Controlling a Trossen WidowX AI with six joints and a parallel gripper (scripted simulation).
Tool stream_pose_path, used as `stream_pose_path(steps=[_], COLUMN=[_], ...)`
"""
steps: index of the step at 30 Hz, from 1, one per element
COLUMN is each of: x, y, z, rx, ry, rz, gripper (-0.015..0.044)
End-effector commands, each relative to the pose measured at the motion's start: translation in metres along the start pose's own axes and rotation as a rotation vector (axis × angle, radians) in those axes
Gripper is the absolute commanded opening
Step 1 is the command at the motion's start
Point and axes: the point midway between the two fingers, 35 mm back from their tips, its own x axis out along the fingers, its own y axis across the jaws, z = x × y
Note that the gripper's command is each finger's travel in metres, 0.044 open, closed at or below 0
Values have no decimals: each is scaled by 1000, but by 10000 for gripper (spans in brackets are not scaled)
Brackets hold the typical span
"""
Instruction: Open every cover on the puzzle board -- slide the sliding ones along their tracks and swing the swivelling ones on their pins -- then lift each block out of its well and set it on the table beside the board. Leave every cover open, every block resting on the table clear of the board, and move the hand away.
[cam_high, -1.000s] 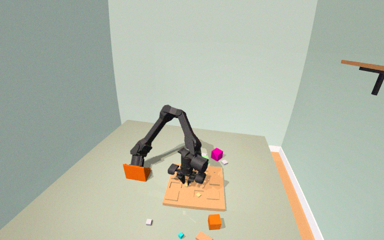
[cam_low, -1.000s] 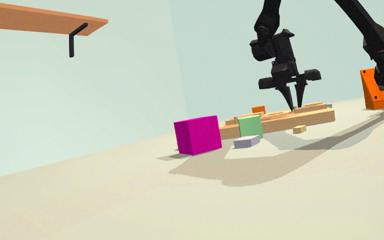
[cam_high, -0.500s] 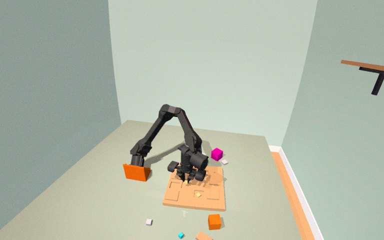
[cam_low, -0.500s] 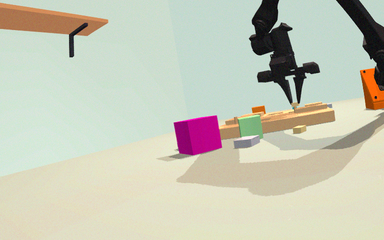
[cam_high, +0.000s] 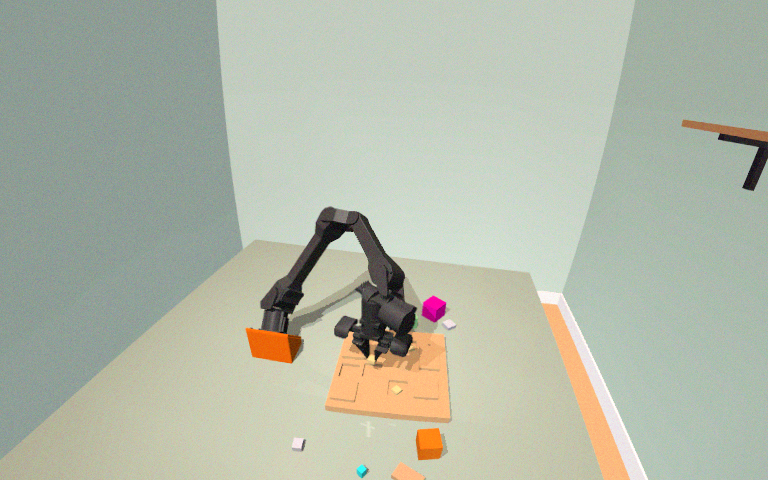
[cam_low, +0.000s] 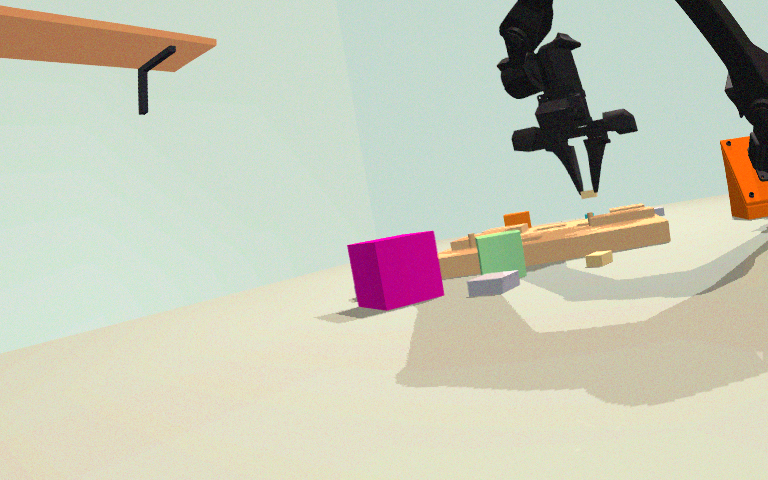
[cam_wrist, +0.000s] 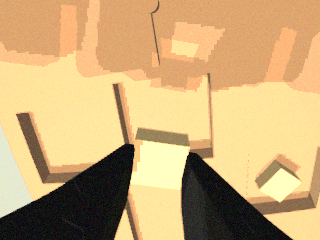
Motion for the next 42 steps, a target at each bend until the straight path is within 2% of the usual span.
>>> stream_pose_path(steps=[1,18,42], x=[-11,-49,-53], y=[-2,0,26], z=[0,3,94], rx=[-7,-6,1], ry=[7,8,27], rz=[-10,-10,-16], gripper=[80,80,80])
